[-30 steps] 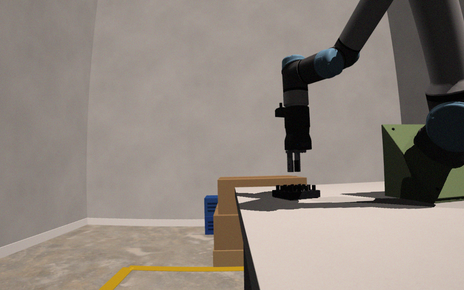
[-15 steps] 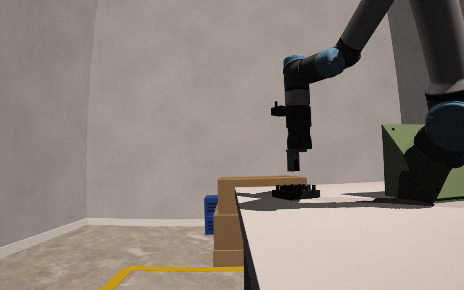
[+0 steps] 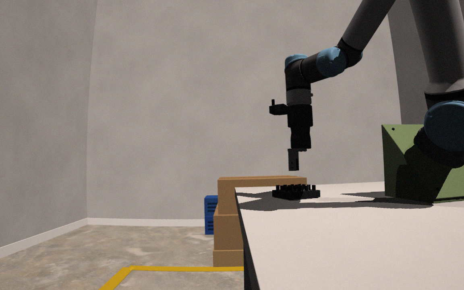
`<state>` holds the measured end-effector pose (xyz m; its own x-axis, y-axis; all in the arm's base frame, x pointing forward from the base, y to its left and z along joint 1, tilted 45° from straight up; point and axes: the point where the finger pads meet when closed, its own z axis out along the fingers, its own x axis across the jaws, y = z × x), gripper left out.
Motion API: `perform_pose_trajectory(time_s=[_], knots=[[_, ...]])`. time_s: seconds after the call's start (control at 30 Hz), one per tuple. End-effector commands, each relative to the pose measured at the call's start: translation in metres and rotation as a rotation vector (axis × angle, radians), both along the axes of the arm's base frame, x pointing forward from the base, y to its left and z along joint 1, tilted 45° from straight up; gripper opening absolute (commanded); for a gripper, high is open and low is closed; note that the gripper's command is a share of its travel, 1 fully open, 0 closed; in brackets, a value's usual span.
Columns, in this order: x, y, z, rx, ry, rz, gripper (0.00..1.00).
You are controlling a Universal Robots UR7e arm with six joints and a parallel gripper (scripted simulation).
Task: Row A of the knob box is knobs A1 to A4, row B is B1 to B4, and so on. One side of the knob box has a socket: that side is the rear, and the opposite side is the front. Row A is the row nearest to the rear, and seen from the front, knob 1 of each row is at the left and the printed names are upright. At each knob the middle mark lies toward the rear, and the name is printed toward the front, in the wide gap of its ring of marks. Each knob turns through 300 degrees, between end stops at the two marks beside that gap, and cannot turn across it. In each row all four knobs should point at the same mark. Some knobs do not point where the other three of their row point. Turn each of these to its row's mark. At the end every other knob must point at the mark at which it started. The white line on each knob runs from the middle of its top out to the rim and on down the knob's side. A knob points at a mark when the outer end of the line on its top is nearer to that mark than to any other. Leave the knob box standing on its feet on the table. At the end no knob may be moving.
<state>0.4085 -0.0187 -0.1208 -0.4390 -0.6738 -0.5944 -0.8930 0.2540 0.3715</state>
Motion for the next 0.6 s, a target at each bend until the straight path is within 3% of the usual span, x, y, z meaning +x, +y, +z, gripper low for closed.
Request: perform_pose_trajectory(time_s=[0.0,0.57], knots=[[-0.0022,0.0013,0.0028,0.022,-0.109,0.11,0.46],[-0.0061,0.0047,0.0094,0.057,-0.351,0.357,0.46]])
